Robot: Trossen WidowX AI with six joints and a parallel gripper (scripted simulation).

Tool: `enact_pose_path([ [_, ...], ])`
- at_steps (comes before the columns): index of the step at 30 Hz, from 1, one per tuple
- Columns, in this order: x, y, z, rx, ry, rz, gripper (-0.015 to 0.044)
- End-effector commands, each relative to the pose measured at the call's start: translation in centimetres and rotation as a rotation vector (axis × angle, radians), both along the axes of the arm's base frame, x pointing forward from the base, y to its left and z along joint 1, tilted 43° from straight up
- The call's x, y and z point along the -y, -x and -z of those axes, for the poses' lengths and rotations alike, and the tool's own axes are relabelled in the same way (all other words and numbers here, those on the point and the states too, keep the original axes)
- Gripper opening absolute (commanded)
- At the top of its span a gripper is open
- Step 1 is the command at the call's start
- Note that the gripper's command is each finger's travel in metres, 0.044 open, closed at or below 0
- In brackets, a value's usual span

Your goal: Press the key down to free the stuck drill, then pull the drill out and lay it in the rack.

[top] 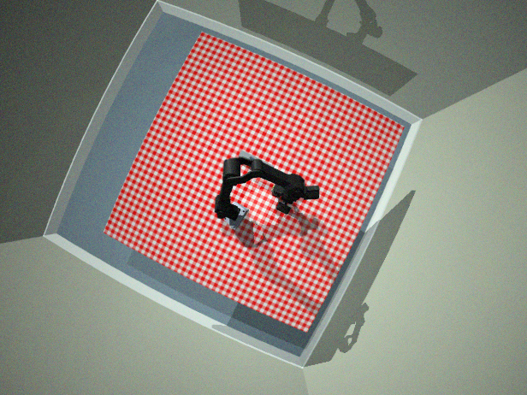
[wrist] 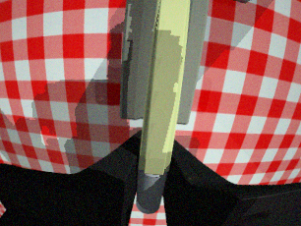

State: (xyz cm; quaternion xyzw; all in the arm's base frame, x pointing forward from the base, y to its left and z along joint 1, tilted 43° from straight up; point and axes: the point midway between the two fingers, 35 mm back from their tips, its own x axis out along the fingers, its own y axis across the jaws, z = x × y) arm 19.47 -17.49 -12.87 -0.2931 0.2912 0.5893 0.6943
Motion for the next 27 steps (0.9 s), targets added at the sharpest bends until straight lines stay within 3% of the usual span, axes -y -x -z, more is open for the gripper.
enact_pose_path([
  [1, -0.5, 0.0, 0.4, -0.003, -0.01, 0.006, 0.0],
  [27, -1.9, -0.3, 1.9, -0.003, -0.011, 0.006, 0.0],
])
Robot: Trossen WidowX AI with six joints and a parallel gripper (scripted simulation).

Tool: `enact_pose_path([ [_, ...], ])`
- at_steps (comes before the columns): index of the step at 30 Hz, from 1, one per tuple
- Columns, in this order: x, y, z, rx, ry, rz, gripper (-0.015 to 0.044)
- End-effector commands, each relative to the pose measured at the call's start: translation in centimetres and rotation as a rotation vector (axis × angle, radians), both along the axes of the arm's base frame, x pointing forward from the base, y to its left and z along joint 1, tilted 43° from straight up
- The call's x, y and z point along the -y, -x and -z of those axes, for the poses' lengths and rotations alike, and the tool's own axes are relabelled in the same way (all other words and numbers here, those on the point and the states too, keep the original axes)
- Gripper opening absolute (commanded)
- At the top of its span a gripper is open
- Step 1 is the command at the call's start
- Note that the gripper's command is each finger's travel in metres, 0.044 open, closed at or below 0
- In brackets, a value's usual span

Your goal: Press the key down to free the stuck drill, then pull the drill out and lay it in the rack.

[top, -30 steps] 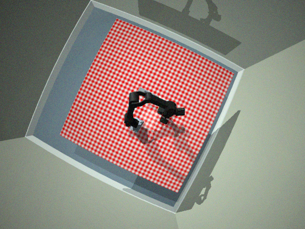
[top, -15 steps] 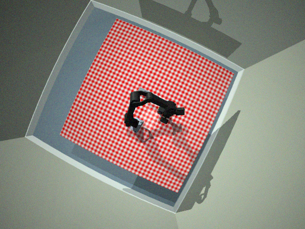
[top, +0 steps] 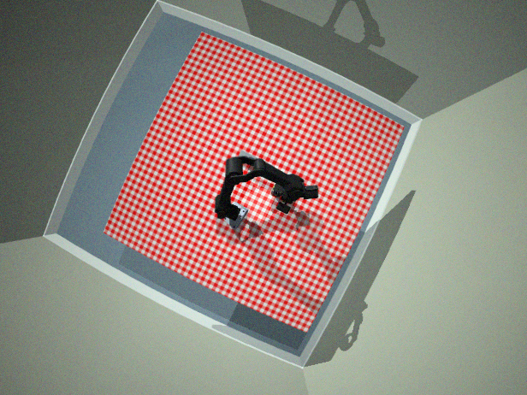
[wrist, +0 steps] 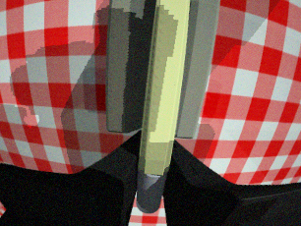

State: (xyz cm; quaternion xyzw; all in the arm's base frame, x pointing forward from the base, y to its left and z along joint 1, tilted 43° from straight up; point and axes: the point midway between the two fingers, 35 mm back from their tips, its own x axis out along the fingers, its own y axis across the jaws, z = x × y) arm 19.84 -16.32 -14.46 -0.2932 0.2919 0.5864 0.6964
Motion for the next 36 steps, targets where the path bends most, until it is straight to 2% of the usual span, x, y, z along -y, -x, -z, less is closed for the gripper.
enact_pose_path([
  [1, -0.72, 0.1, 0.34, -0.004, -0.012, -0.001, 0.0],
  [36, -1.08, 0.07, 0.29, -0.004, -0.013, -0.001, 0.0],
])
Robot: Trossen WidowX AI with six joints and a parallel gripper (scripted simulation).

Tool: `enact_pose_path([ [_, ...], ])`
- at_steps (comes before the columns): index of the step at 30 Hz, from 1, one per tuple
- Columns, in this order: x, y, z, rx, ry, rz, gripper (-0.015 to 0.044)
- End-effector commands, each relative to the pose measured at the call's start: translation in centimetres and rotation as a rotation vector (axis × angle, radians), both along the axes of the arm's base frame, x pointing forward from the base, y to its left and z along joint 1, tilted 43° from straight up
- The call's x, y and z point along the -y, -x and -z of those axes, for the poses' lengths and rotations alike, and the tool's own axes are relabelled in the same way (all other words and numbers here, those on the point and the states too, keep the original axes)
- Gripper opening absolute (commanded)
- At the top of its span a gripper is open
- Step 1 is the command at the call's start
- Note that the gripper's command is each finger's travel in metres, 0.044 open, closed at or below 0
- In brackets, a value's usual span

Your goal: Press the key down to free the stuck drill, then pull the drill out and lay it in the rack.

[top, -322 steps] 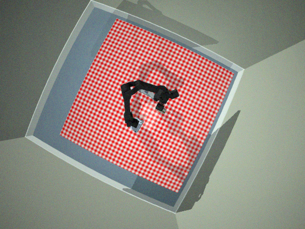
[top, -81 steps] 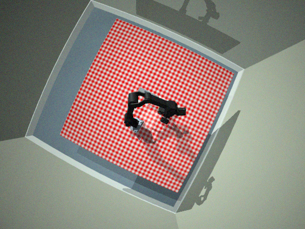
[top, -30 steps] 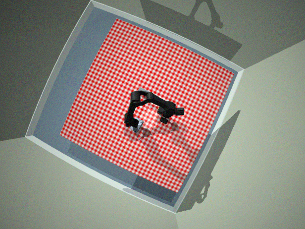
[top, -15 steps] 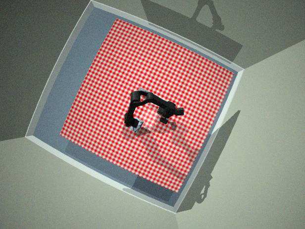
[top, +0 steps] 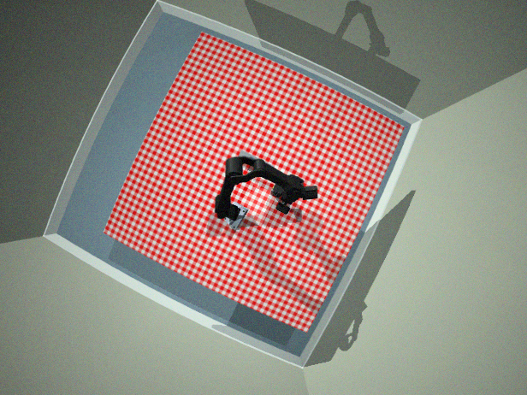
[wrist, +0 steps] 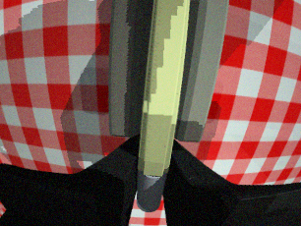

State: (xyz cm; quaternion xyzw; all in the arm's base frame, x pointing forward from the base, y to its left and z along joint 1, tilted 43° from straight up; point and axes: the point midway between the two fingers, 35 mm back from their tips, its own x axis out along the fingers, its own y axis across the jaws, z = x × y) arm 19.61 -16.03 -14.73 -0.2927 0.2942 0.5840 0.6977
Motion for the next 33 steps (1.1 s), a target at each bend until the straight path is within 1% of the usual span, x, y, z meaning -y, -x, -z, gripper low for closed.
enact_pose_path([
  [1, 0.0, 0.0, 0.0, 0.0, 0.0, 0.0, 0.0026],
  [17, 0.0, 0.0, 0.0, 0.0, 0.0, 0.0, 0.044],
  [33, 4.3, 1.0, -4.9, -0.005, -0.012, -0.007, 0.044],
])
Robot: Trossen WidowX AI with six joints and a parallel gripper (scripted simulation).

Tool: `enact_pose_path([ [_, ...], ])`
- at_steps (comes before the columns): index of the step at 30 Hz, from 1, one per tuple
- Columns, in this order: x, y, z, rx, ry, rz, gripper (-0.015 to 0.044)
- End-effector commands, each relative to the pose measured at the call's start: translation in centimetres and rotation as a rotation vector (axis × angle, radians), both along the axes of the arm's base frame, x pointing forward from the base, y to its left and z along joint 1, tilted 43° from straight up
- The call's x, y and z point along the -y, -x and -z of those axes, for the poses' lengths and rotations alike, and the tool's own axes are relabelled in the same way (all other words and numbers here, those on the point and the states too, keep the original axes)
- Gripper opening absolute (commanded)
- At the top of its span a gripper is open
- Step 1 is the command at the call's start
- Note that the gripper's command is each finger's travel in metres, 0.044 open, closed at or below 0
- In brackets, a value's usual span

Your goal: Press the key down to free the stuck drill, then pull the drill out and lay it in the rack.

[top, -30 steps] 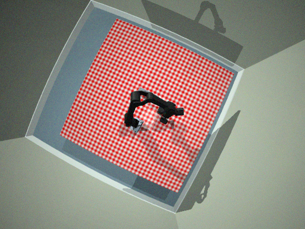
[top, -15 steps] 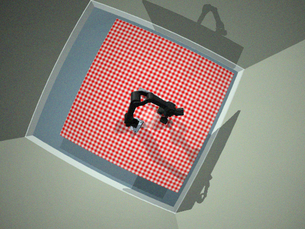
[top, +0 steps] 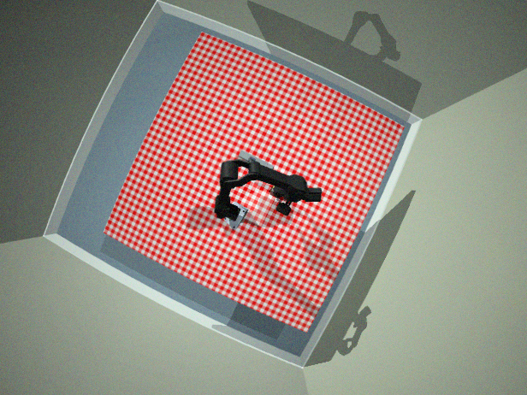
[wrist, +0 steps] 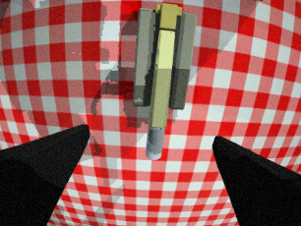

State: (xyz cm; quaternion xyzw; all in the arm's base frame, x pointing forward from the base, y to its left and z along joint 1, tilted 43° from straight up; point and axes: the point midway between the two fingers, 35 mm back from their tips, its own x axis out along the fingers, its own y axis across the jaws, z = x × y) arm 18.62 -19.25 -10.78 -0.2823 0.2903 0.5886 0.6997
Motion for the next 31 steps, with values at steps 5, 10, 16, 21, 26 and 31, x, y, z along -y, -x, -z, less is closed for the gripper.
enact_pose_path([
  [5, 2.1, 0.1, -2.0, 0.003, 0.011, -0.007, 0.044],
  [10, 1.9, -2.2, -1.9, 0.06, 0.283, -0.222, 0.044],
  [16, 2.5, -7.7, -5.2, 0.191, 0.77, -0.536, 0.044],
  [21, 1.5, -12.6, -10.5, 0.33, 1.174, -0.697, 0.044],
  [26, -0.8, -15.6, -16.2, 0.464, 1.491, -0.741, 0.044],
  [31, -3.9, -16.8, -22.2, 0.605, 1.766, -0.695, 0.044],
])
